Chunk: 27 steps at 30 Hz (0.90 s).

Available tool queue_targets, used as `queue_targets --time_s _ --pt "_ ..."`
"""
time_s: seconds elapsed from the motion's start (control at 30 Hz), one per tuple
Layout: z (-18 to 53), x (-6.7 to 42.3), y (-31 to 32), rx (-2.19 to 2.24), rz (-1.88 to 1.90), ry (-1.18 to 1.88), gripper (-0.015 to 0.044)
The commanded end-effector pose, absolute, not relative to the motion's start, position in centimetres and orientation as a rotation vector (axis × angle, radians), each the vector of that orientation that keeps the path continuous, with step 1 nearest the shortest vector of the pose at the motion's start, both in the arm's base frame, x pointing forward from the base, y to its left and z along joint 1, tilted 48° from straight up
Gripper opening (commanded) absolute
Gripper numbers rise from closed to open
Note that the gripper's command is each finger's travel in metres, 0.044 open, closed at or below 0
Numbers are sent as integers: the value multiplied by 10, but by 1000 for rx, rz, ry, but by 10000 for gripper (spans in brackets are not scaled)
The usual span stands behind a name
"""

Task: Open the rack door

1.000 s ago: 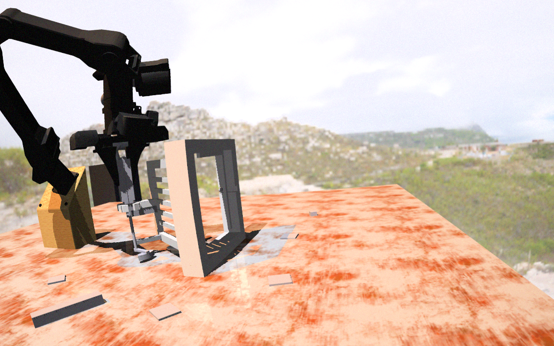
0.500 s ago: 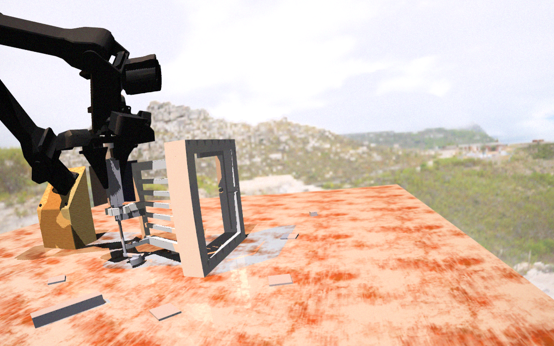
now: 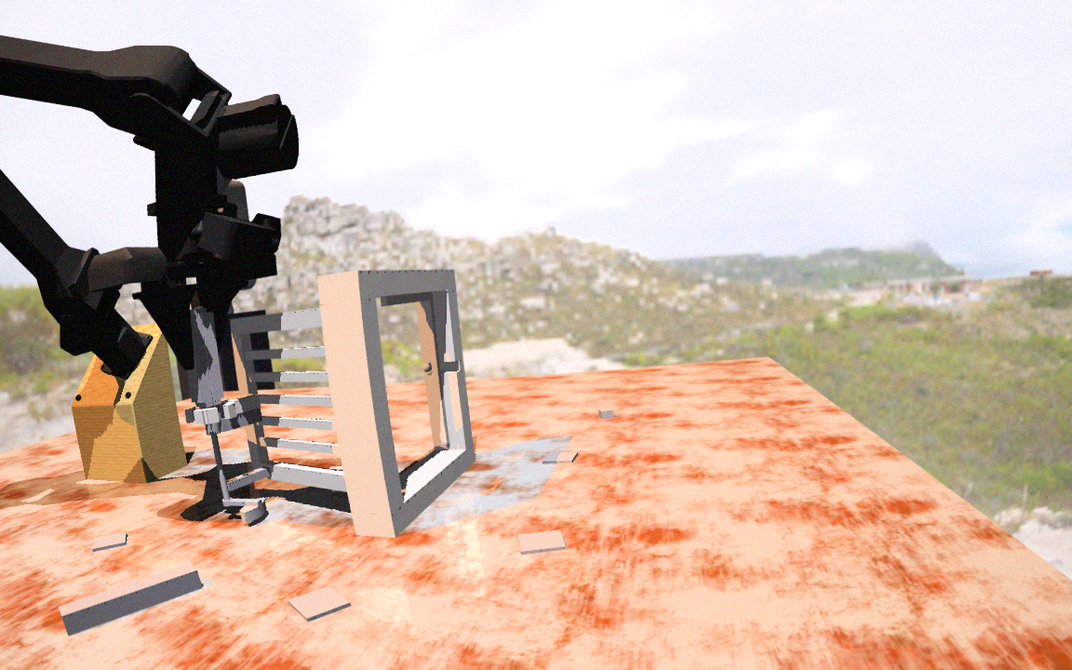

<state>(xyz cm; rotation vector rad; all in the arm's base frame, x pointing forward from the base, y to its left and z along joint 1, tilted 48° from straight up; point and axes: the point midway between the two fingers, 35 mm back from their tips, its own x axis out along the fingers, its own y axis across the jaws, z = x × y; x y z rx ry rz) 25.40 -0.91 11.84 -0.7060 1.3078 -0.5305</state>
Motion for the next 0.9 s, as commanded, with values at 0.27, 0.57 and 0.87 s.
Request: queue_targets --time_s 0.27,0.57,0.87 --pt "135 261 -21 -852 -423 1359 26" --pt "140 264 -26 -891 -393 1373 26" --pt "140 264 -26 -891 -393 1373 26"
